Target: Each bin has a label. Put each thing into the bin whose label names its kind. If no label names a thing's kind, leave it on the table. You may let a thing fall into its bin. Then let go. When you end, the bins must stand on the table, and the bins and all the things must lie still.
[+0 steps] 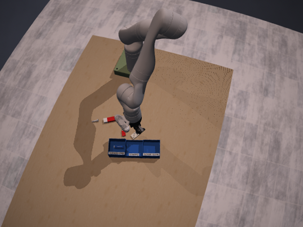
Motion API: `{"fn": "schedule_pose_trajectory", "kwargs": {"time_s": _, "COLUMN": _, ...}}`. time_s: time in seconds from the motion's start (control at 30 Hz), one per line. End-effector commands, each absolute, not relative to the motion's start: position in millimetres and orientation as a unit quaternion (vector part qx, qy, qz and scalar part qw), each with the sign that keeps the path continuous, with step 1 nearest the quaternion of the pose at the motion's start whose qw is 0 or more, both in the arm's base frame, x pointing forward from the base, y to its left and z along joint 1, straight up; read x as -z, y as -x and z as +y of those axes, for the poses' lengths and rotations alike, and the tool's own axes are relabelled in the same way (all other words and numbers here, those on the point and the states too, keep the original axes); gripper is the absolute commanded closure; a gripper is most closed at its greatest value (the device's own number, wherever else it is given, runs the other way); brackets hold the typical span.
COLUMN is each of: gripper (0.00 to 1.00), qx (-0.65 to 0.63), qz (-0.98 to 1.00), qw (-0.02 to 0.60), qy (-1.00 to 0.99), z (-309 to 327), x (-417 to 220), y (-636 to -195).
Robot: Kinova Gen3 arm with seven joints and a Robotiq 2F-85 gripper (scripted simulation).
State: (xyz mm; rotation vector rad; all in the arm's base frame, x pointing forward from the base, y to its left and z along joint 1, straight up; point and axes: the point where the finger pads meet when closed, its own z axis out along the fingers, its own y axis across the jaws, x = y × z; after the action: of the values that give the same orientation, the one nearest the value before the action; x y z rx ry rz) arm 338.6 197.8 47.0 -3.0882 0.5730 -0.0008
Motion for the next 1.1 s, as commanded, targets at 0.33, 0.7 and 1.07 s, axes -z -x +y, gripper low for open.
{"fn": "schedule_pose_trajectory", "kwargs": {"time_s": 0.33, "gripper": 0.59, "qx": 0.001, "qz": 0.183, "qw": 0.001, "qy": 0.983, "z": 197.2, "x": -47.5, "y": -339.4}}
{"fn": "schedule_pose_trajectory", "kwargs": {"time_s": 0.7, "gripper": 0.59, "qx": 0.001, "qz": 0.183, "qw": 0.001, "qy": 0.983, "z": 197.2, "x": -47.5, "y": -339.4}}
{"fn": "schedule_pose_trajectory", "kwargs": {"time_s": 1.07, "gripper": 0.59, "qx": 0.001, "qz": 0.183, "qw": 0.001, "qy": 0.983, "z": 196.6, "x": -31.5, "y": -339.3}}
